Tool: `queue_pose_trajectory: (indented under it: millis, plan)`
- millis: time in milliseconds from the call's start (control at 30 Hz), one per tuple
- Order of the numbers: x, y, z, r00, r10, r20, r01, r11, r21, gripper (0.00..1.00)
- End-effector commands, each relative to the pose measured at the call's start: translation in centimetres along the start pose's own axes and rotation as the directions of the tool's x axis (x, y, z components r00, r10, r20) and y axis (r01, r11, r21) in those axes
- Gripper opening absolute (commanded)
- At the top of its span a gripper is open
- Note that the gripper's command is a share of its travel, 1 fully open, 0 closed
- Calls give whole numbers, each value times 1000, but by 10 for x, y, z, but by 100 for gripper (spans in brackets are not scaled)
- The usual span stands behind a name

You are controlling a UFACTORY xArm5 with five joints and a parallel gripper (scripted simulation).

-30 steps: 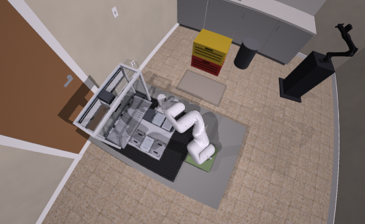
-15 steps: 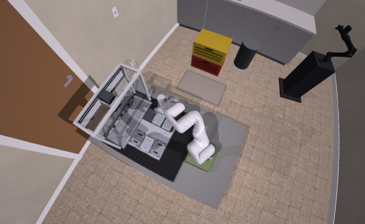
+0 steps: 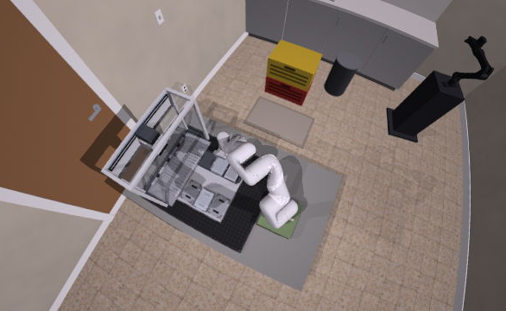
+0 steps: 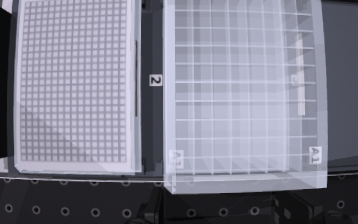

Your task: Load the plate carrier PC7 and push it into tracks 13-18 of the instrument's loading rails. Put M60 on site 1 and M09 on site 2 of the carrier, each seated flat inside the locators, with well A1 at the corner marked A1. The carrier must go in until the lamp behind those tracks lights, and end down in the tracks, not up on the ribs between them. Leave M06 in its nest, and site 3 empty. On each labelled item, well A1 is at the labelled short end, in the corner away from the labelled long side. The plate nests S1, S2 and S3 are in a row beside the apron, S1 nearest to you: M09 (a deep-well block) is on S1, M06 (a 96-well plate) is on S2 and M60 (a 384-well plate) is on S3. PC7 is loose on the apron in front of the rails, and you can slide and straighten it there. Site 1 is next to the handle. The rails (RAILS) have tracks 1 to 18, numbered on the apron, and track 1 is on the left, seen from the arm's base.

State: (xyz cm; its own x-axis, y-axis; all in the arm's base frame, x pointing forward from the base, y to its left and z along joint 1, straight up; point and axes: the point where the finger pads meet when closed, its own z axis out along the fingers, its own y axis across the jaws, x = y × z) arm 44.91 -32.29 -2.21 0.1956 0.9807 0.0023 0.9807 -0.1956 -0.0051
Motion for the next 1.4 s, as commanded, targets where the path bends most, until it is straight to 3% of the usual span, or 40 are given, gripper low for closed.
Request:
queue_pose_trajectory:
  millis: [0, 1367]
  plan:
    - [1, 1, -2, 1000, 0, 2, 0, 1000, -4, 100]
    - [11, 1, -2, 1000, 0, 2, 0, 1000, -4, 100]
